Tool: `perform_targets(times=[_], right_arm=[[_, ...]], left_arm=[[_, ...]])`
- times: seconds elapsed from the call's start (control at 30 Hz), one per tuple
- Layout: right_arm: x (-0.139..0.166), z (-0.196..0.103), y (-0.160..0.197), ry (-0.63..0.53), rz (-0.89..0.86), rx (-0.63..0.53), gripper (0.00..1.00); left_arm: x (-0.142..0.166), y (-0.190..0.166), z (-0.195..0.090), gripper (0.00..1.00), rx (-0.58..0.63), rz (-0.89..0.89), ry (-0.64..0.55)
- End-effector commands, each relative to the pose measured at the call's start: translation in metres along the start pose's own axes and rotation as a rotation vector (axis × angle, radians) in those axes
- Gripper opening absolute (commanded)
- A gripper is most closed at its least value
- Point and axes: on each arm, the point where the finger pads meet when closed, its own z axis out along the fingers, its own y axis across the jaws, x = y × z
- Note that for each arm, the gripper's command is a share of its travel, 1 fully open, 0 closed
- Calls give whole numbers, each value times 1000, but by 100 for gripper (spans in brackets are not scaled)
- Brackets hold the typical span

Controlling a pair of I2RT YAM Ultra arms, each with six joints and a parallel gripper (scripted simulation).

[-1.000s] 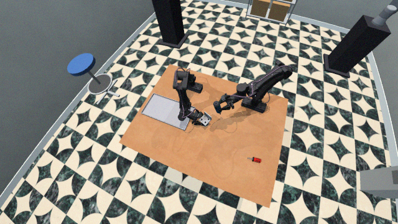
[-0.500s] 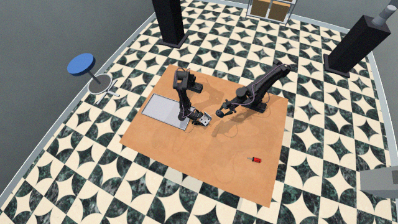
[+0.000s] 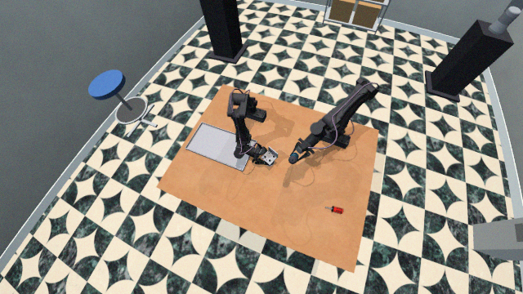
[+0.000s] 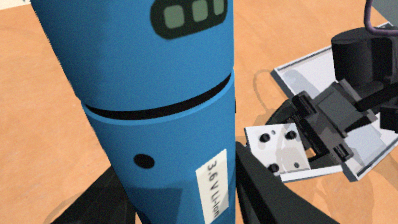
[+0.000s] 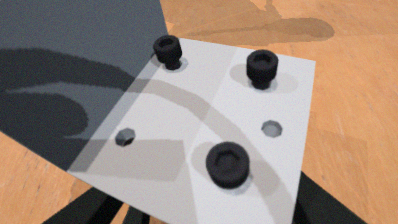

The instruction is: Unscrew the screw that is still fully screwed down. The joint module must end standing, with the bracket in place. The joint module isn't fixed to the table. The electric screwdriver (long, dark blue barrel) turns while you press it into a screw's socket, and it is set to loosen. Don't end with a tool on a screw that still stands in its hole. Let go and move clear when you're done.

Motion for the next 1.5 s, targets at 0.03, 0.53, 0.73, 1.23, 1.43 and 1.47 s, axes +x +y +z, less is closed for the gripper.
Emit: perform_targets(times=[0.03,0.53,0.73,1.23,1.43,1.47], right_arm=[[-6,0,-3,-10,-16,-2,59],[-6,0,-3,-10,-16,-2,59],[-6,0,-3,-10,-16,-2,59],[-6,0,-3,-10,-16,-2,59],[-6,0,-3,-10,-16,-2,59],[-6,0,-3,-10,-16,-2,59]], left_arm=[[-52,-13,-13,42,40,-30,-144],[-43,36,-4,42,-97,-188,-43],[-29,57,5,42,-164,-248,18],[-18,96,4,42,-277,-394,93],[-5,119,-3,42,-357,-488,150],[-3,123,-3,42,-369,-504,158]])
